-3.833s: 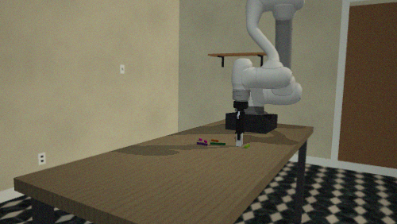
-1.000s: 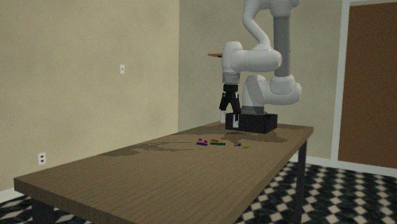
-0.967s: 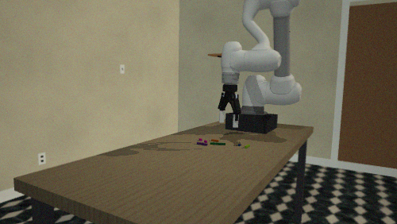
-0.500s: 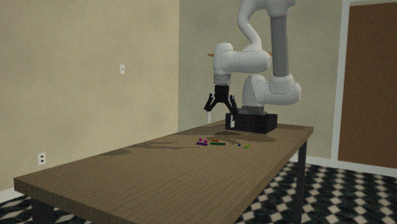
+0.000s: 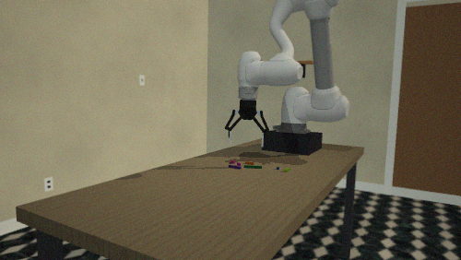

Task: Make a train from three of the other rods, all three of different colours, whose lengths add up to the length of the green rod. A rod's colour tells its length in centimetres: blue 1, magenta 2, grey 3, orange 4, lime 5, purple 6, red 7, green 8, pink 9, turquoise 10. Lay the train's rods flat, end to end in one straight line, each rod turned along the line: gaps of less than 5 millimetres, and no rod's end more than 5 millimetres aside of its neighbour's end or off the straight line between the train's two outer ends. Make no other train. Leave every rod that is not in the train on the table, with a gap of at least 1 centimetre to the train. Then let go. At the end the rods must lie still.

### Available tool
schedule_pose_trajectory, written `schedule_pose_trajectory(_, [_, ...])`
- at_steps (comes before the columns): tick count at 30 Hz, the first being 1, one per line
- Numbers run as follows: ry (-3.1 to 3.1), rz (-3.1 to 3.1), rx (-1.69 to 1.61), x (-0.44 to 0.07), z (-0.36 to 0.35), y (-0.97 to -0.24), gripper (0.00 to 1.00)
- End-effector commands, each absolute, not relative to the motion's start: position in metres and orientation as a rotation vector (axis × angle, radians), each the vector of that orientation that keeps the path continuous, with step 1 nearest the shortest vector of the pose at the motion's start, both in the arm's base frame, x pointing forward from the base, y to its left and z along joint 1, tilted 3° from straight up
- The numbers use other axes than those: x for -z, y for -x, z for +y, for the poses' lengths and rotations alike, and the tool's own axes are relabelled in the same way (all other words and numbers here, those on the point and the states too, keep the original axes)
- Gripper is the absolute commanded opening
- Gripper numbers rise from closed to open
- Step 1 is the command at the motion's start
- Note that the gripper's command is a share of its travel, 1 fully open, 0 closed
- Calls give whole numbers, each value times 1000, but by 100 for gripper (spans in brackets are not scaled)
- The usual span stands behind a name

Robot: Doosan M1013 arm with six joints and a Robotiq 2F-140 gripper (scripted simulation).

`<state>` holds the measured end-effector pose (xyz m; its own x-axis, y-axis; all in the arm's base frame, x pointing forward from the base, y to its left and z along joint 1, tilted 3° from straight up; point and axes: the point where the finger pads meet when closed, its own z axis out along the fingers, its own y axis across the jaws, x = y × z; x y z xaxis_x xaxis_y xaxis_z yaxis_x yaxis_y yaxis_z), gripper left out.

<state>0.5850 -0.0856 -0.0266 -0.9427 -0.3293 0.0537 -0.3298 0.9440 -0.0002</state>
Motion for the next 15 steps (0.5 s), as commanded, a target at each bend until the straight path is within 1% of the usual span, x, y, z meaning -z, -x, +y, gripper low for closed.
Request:
schedule_pose_trajectory(1, [-769, -2997, 20, 28, -99, -584, 100])
schedule_pose_trajectory(6, [-1038, -2916, 27, 30, -113, -583, 100])
schedule_pose_trajectory(15, [-1128, -2883, 29, 31, -119, -582, 100])
